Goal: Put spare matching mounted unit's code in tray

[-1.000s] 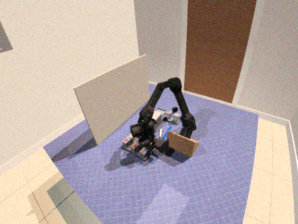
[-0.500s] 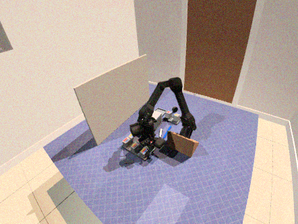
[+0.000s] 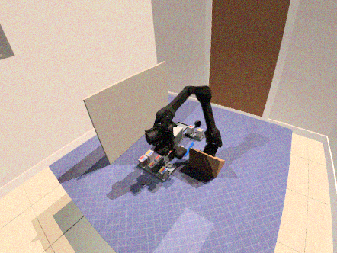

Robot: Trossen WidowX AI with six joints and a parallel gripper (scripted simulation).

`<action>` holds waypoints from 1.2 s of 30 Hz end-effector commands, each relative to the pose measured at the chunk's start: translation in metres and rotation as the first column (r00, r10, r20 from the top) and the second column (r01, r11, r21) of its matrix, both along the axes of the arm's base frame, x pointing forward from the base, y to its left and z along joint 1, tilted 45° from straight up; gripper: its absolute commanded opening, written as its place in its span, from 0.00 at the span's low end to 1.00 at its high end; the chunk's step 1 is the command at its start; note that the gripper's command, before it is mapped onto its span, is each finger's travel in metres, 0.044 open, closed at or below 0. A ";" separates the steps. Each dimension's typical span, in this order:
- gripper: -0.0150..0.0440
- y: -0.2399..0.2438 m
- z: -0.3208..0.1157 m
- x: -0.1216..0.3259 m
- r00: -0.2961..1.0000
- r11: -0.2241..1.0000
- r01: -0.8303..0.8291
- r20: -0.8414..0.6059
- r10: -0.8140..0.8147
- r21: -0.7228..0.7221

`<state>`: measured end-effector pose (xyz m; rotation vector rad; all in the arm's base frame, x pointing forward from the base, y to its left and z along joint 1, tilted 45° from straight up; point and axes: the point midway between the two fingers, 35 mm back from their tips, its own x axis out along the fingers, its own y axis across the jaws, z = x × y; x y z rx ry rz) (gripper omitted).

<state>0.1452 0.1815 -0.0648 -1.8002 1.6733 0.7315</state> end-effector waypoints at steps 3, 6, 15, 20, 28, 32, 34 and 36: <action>0.25 0.013 0.012 -0.002 1.000 1.000 0.003 0.001 -0.003 0.003; 0.25 0.024 0.022 -0.004 1.000 1.000 0.006 0.001 -0.006 0.003; 0.25 0.023 0.040 0.022 1.000 1.000 0.004 -0.008 -0.004 0.028; 0.25 0.016 0.058 0.050 1.000 0.999 0.004 -0.012 -0.003 0.053; 0.25 -0.004 0.087 0.092 1.000 0.996 0.016 -0.005 -0.015 0.089; 0.25 -0.018 0.103 0.112 1.000 0.995 0.018 0.003 -0.018 0.101; 0.25 -0.026 0.111 0.121 1.000 0.994 0.019 0.008 -0.020 0.106; 0.25 -0.035 0.120 0.130 1.000 0.994 0.020 0.013 -0.021 0.110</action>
